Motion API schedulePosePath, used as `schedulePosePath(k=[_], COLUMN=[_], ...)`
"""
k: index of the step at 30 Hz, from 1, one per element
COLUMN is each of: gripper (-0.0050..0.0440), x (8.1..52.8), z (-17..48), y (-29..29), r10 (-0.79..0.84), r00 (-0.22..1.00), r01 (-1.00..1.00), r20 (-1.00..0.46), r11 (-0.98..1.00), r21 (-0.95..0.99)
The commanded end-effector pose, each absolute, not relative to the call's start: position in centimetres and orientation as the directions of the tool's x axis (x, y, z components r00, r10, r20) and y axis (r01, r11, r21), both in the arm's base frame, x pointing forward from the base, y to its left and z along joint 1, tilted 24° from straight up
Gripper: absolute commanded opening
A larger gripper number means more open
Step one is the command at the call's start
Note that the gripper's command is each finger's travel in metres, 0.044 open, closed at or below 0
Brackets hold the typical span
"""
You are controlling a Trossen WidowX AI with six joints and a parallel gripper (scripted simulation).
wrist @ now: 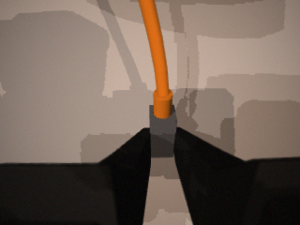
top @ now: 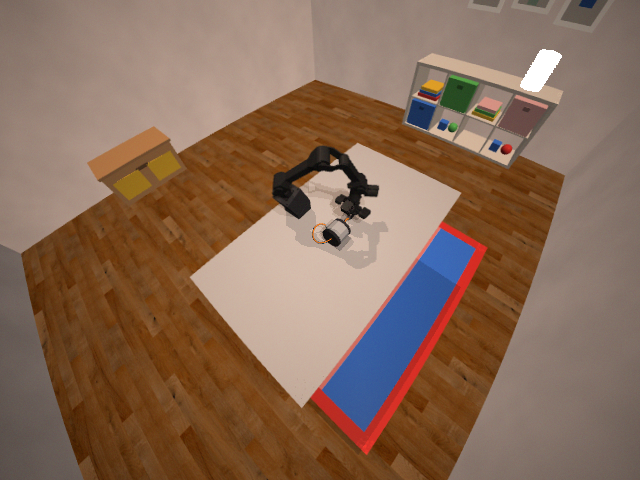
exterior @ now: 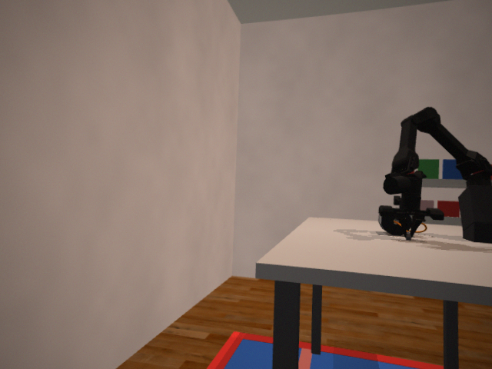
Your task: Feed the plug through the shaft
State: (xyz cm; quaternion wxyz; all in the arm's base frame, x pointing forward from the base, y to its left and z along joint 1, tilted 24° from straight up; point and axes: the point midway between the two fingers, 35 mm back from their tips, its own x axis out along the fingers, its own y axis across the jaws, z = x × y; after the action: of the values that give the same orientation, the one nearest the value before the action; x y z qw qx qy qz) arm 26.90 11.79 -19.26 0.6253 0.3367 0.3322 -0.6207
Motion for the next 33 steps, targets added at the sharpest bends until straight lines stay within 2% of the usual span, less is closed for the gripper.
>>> schedulePosePath(k=[1, 4, 14, 15, 29, 33], gripper=[0.0096, 0.0160, 0.0160, 0.0136, 0.0043, 0.0029], x=[26.88, 26.88, 27.03, 26.92, 26.92, 26.92], z=[-19.26, -19.26, -19.23, -19.25, -19.25, -19.25], y=[11.79, 11.79, 11.34, 11.50, 11.50, 11.50], r10=[-0.552, -0.552, -0.552, -0.554, -0.554, -0.554], r00=[0.008, 0.008, 0.002, 0.003, 0.003, 0.003], r01=[1.000, 1.000, 1.000, 1.000, 1.000, 1.000], r20=[-0.834, -0.834, -0.834, -0.833, -0.833, -0.833], r11=[0.002, 0.002, 0.001, 0.000, 0.000, 0.000], r21=[0.008, 0.008, 0.002, 0.004, 0.004, 0.004])
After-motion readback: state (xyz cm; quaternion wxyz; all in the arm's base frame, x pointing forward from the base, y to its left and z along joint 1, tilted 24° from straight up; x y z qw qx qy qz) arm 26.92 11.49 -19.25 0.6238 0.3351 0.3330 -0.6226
